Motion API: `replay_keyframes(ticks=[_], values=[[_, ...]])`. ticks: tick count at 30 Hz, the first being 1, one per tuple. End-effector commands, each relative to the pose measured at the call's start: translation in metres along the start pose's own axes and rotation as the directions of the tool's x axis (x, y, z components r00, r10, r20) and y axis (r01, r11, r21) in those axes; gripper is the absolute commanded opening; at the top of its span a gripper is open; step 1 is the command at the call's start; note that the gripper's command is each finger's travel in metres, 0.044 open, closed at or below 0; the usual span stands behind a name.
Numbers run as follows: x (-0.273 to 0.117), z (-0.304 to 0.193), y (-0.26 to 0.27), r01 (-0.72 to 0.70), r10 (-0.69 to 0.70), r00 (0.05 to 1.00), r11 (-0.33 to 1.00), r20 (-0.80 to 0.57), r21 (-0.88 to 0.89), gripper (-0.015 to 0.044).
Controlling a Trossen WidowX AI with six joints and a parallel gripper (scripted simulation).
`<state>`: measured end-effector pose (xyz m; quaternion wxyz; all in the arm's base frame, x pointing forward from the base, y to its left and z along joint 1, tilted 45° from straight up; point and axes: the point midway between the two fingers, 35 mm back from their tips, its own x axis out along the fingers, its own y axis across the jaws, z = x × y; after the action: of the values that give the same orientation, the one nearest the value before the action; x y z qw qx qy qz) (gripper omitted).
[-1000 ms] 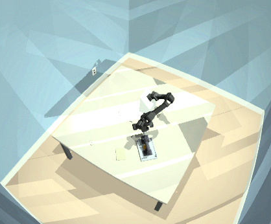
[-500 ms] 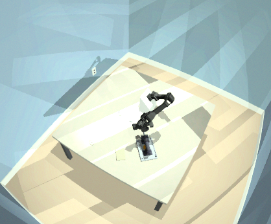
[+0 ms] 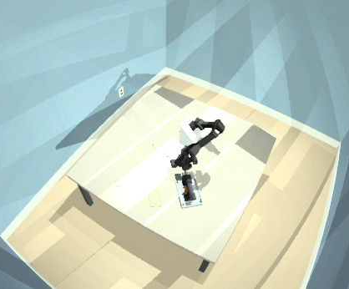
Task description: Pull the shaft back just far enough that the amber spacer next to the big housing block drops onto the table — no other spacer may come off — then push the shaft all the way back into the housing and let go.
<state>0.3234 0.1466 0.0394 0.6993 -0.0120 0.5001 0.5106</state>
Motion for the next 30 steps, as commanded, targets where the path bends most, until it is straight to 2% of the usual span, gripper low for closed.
replay_keyframes(ticks=[1, 30], values=[[-0.0010, 0.0029, -0.0007, 0.002, -0.002, 1.000, 1.000, 0.004, -0.002, 0.0000], [-0.0011, 0.0065, -0.0006, 0.002, -0.002, 1.000, 1.000, 0.004, -0.002, 0.0000]])
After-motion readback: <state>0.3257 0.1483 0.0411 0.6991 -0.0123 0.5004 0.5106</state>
